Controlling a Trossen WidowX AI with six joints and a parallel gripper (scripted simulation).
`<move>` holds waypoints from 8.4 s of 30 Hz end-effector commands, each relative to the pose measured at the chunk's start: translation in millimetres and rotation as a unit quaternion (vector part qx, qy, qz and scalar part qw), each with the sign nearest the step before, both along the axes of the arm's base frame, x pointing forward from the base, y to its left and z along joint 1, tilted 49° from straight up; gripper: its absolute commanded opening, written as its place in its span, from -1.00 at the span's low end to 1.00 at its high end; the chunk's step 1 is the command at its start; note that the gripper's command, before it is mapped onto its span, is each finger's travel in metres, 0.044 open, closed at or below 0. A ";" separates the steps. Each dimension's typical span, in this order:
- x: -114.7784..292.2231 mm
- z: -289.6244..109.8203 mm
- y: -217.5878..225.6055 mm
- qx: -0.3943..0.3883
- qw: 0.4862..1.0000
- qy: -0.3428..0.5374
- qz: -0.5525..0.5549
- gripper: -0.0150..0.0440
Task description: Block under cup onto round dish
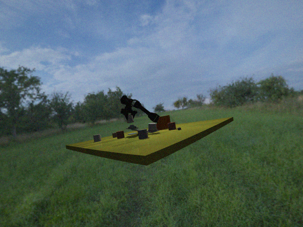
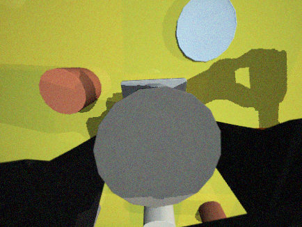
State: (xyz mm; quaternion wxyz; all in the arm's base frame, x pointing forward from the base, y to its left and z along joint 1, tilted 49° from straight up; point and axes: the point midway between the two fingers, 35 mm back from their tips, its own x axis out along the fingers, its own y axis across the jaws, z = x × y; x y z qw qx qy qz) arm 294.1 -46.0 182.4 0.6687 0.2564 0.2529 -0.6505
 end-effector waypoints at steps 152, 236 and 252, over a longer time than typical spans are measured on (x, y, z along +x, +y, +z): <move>-211.7 32.9 -157.2 -0.017 0.998 0.016 -0.061 -0.49; -2.1 -40.2 -27.0 -0.011 0.997 -0.002 -0.076 0.39; -4.7 -55.0 -44.6 -0.012 0.997 -0.002 -0.076 0.39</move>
